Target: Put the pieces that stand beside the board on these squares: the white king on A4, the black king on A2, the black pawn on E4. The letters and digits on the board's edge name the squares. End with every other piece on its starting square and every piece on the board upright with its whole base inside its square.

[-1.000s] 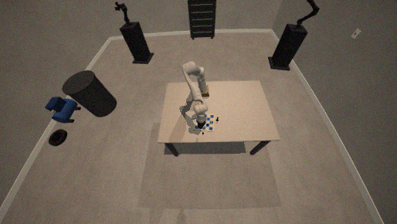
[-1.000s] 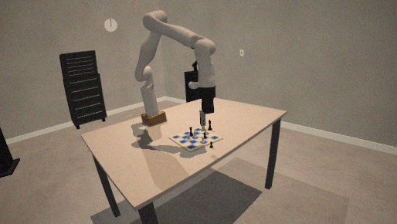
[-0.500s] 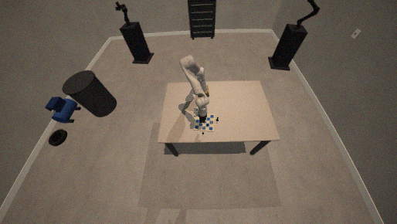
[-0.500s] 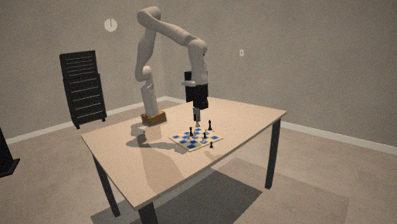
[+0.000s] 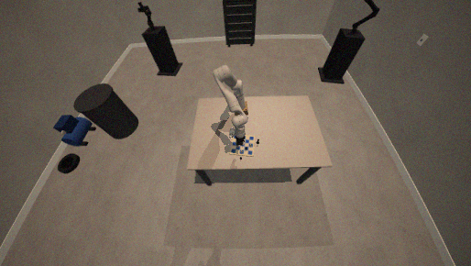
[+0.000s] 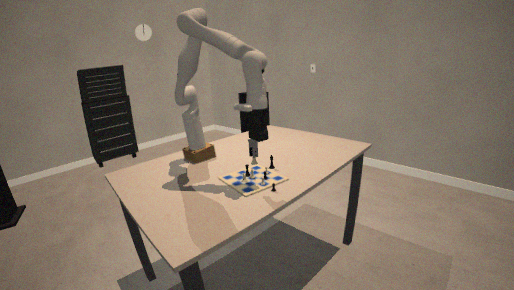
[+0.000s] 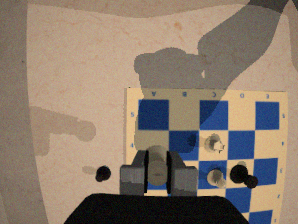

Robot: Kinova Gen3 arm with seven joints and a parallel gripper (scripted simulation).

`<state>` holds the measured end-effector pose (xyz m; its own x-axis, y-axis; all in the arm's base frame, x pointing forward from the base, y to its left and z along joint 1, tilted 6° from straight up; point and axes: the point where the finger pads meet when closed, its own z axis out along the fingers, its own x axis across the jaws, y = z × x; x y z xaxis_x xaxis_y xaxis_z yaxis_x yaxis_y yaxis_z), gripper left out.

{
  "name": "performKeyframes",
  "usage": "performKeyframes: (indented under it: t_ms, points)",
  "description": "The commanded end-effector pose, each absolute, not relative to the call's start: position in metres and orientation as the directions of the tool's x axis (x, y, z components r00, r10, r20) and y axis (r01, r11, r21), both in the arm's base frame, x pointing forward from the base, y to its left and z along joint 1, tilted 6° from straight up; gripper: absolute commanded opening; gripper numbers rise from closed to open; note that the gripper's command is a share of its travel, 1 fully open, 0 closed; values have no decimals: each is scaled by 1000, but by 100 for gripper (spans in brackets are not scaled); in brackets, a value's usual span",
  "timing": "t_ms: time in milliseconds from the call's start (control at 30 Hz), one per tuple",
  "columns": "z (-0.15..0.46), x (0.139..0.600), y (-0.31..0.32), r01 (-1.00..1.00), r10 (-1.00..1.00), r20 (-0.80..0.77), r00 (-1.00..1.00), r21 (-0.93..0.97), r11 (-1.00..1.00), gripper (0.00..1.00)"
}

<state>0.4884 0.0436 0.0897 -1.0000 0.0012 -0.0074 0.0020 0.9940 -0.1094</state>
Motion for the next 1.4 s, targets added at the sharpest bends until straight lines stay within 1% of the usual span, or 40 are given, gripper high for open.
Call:
performKeyframes:
  t_ms: [0,233,633,900,1367]
  points:
    - [89,492,43,-10,-12,-19,-1000,-108,994,0]
    - [78,493,43,-10,-13,-21,-1000,-105,994,0]
    - [24,493,37,-11,-13,-21,-1000,-104,995,0]
    - [3,494,35,-10,-13,-21,-1000,-104,994,0]
    - [-4,492,32,-10,-11,-14,-1000,-111,994,0]
